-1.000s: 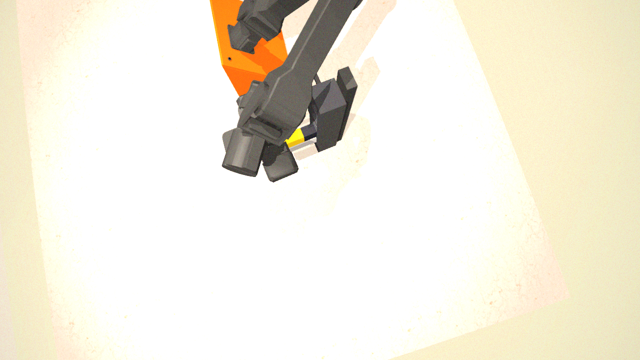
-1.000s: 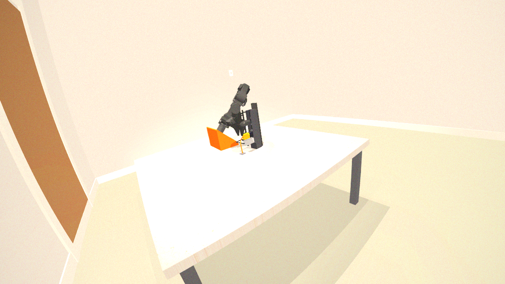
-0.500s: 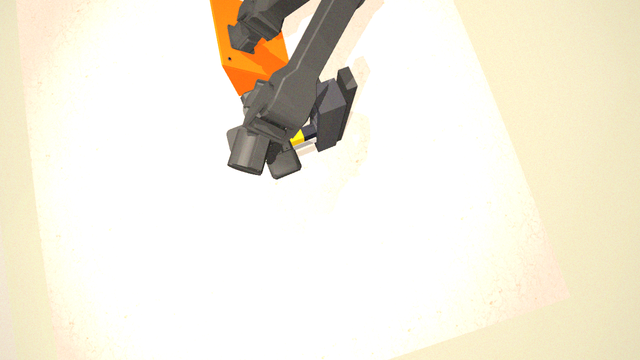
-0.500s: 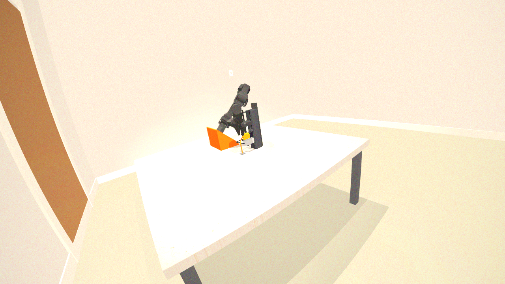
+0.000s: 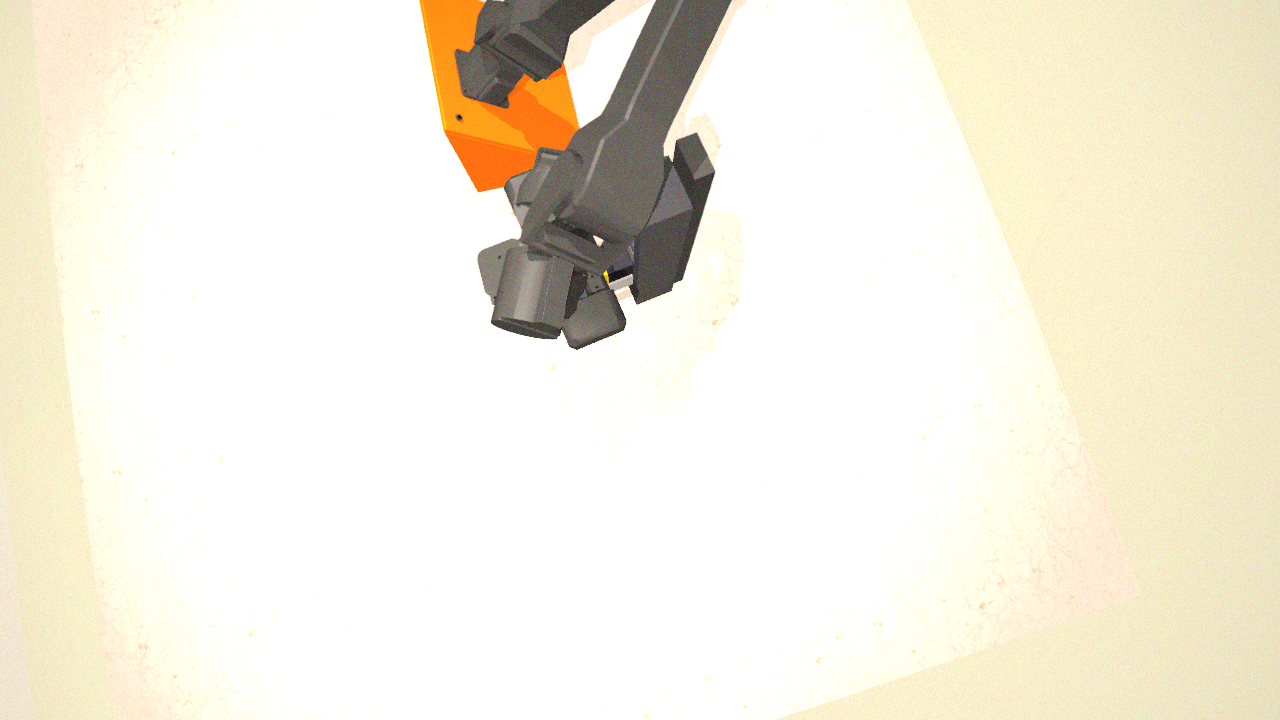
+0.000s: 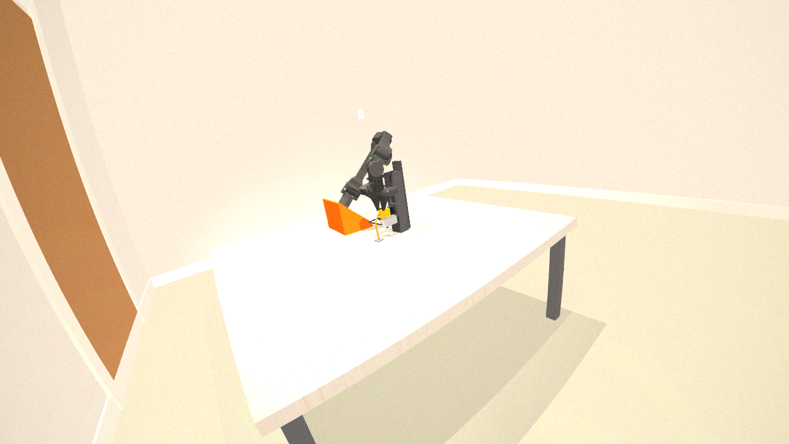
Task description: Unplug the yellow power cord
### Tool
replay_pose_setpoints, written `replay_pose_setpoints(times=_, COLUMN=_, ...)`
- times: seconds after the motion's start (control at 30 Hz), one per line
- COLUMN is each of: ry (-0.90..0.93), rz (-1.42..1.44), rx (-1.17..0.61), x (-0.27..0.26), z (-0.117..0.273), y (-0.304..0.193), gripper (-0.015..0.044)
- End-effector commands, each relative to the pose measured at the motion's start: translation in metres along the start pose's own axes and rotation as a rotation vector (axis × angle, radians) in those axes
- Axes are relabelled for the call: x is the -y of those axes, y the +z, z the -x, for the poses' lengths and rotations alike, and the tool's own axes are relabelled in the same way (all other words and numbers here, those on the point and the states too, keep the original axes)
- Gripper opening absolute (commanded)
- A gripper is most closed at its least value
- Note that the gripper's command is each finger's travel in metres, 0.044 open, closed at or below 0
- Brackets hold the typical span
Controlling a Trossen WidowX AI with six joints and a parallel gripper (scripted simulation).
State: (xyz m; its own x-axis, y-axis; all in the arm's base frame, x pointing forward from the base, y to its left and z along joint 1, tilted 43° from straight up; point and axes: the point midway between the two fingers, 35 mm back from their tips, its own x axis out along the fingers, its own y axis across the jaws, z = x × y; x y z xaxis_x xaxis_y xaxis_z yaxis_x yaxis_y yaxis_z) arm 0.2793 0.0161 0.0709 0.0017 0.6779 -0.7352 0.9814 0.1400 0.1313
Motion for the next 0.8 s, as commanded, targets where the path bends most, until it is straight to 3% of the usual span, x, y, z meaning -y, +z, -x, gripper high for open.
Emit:
replay_pose_setpoints(times=0.0, ry=0.002, rz=-0.004, rx=-0.002, x=0.001, z=0.0, y=-0.007, gripper=0.016)
replay_pose_setpoints(times=0.47, ry=0.002, rz=-0.004, rx=-0.003, x=0.001, z=-0.012, y=-0.007, gripper=0.016)
replay_pose_setpoints(times=0.6, ry=0.001, rz=0.002, rx=0.0, x=0.001, z=-0.009, y=-0.006, gripper=0.0055)
replay_pose_setpoints(times=0.77, ry=0.001, rz=0.002, rx=0.0, x=0.001, z=-0.009, y=-0.006, gripper=0.0022)
